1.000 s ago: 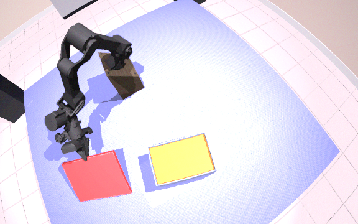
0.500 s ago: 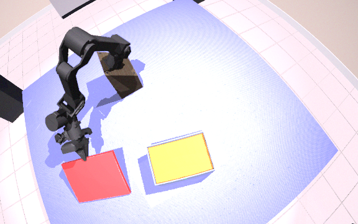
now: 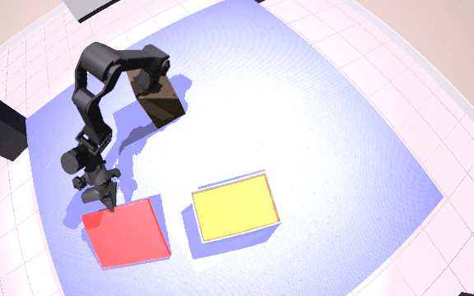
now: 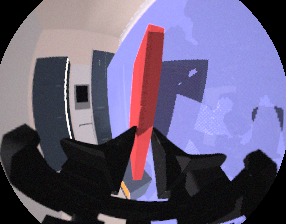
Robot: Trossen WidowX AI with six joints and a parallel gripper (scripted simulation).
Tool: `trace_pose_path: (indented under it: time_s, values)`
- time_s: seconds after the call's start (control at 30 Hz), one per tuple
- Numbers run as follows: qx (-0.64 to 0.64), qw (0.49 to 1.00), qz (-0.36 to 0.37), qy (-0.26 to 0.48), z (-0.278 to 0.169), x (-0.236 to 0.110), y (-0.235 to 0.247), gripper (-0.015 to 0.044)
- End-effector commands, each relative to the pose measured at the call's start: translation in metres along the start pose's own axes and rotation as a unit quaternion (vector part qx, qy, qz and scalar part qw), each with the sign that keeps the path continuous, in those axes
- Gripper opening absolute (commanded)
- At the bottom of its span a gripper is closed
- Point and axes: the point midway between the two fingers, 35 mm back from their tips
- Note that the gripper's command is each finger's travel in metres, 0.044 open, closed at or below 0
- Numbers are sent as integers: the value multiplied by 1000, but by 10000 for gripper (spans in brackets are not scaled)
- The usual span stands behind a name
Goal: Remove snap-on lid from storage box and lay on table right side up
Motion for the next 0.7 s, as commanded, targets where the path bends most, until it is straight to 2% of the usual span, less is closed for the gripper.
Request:
trace_pose_path:
  time_s: [0.0, 0.5, 0.67]
  values:
    - [6, 1000, -12, 2, -4, 8, -12, 0]
    - [6, 1000, -12, 3, -5, 15, -21, 0]
    - [6, 1000, -12, 2, -3, 10, -11, 131]
Point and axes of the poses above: the point midway between the two fingers, 35 mm back from their tips, its own x axis out along the fingers, its own y axis across the jaws, z = x × y, and after that the axes turned 4 degrees about -x, right-handed
